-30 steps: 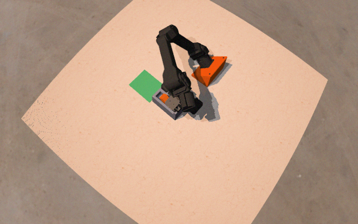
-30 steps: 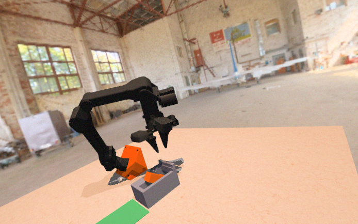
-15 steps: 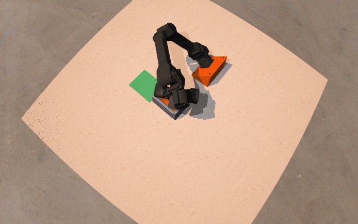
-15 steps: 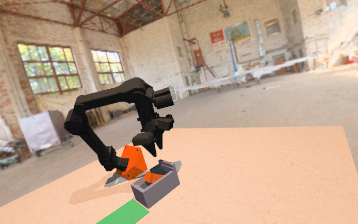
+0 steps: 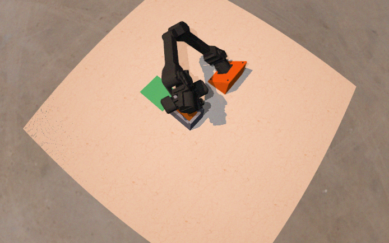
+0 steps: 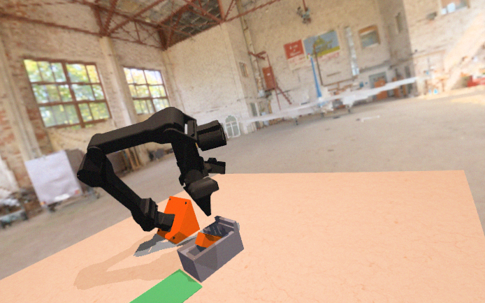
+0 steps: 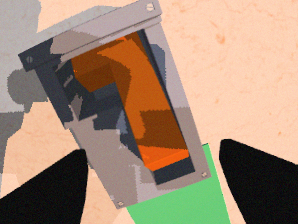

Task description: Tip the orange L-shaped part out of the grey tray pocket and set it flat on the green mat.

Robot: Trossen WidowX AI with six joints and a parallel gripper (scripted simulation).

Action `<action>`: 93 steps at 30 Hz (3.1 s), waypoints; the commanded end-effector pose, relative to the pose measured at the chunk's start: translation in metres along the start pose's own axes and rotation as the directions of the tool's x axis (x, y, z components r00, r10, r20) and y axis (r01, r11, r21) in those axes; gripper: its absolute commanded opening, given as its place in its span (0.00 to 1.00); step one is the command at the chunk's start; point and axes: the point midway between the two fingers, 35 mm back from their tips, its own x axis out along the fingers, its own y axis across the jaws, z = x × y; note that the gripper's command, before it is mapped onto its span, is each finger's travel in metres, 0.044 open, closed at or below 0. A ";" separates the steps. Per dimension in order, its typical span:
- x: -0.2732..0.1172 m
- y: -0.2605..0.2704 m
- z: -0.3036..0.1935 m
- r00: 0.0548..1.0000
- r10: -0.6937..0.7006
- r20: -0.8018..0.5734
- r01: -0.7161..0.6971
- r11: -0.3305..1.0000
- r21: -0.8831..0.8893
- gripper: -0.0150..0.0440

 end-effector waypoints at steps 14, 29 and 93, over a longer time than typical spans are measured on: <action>0.024 -0.007 -0.019 1.000 -0.007 -0.022 0.000 0.950 -0.311 0.73; 0.044 -0.008 -0.019 1.000 -0.006 -0.025 -0.002 0.949 -0.317 0.73; 0.046 -0.007 -0.020 1.000 -0.006 -0.025 -0.003 0.949 -0.316 0.25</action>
